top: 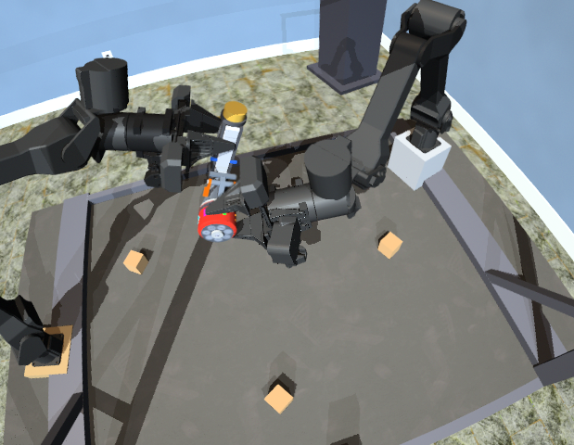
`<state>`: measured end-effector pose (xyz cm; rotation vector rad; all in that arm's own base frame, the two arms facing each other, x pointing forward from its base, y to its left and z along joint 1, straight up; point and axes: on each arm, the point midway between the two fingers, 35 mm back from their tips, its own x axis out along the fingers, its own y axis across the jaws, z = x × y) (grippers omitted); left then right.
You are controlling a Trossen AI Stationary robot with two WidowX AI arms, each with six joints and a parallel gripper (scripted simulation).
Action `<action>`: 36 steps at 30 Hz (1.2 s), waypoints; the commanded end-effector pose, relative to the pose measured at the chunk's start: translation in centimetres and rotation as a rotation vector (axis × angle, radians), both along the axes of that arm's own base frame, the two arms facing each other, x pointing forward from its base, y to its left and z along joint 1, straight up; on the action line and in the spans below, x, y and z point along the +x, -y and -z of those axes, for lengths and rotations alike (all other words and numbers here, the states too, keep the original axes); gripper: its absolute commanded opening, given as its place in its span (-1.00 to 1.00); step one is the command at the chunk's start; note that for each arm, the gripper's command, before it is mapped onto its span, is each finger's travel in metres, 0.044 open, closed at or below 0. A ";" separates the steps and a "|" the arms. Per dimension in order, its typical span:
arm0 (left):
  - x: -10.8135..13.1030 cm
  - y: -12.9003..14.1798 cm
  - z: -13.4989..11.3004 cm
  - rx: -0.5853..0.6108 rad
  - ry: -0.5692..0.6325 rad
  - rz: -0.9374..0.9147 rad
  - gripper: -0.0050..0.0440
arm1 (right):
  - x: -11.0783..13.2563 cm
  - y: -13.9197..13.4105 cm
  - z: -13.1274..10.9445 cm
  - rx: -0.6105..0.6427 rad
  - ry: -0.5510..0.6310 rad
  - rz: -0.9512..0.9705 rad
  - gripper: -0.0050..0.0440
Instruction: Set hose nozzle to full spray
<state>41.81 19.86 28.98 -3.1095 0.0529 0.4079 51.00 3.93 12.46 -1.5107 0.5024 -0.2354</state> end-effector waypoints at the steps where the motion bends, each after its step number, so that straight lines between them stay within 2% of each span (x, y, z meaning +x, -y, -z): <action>1: -0.2 0.1 -1.6 0.023 0.034 -0.002 -0.11 | 0.2 -0.1 -0.4 -0.011 0.019 -0.009 -0.80; 11: -0.2 0.1 -1.6 0.023 0.034 -0.002 -0.11 | 0.2 -0.1 -0.4 -0.011 0.019 -0.009 -0.80; 12: -0.2 0.1 -1.6 0.023 0.034 -0.002 -0.11 | 0.0 -0.1 -0.2 -0.040 0.072 -0.008 -0.80; 17: -0.2 0.1 -1.6 0.023 0.034 -0.002 -0.11 | 0.0 -0.1 0.1 -0.080 0.147 -0.010 -0.80; 20: -0.2 0.1 -1.6 0.023 0.034 -0.002 -0.11 | 0.1 -0.1 0.0 -0.065 0.123 -0.010 -0.80; 21: -0.2 0.1 -1.6 0.023 0.034 -0.002 -0.11 | 0.0 -0.1 0.1 -0.096 0.180 -0.011 -0.80; 26: -0.2 0.1 -1.6 0.023 0.034 -0.002 -0.11 | 0.1 -0.1 0.4 -0.136 0.255 -0.012 -0.80; 27: -0.2 0.1 -1.6 0.023 0.034 -0.002 -0.11 | 0.2 -0.2 0.3 -0.114 0.214 -0.013 0.88; 36: -0.2 0.1 -1.6 0.023 0.034 -0.002 -0.11 | 0.2 -0.2 0.3 -0.114 0.214 -0.013 0.88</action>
